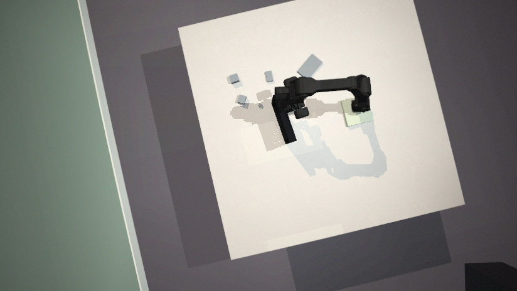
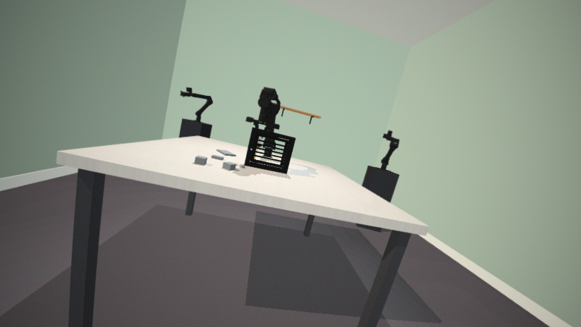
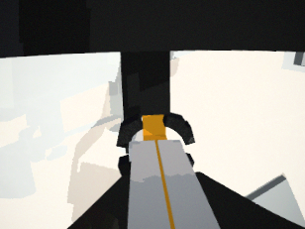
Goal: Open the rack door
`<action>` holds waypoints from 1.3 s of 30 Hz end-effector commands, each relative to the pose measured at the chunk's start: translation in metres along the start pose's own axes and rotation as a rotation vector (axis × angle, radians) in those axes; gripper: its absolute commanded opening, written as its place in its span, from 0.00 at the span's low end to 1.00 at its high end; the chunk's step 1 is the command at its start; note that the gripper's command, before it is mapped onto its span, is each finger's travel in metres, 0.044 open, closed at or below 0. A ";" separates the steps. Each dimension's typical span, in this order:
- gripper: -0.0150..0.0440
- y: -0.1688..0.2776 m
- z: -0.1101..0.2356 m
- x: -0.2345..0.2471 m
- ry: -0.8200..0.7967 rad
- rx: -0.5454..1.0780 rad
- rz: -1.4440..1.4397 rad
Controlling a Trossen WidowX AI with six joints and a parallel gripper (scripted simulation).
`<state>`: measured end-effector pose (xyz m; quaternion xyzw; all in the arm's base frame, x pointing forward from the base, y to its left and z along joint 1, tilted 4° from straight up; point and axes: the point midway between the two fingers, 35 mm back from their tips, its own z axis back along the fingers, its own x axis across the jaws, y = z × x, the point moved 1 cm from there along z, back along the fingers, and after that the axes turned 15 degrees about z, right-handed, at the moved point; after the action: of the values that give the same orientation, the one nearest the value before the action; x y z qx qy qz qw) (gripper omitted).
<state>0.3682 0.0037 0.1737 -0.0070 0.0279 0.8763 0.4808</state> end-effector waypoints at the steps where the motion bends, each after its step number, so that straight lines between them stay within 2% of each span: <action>1: 0.36 0.000 -0.002 0.000 -0.001 0.005 0.004; 6: 0.30 0.000 -0.002 0.000 -0.001 0.005 0.004; 11: 0.30 0.000 -0.002 0.000 -0.001 0.005 -0.028; 39: 0.30 0.000 -0.002 0.000 0.002 0.005 -1.399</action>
<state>0.3681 0.0031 0.1735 -0.0242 0.0195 0.4138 0.9098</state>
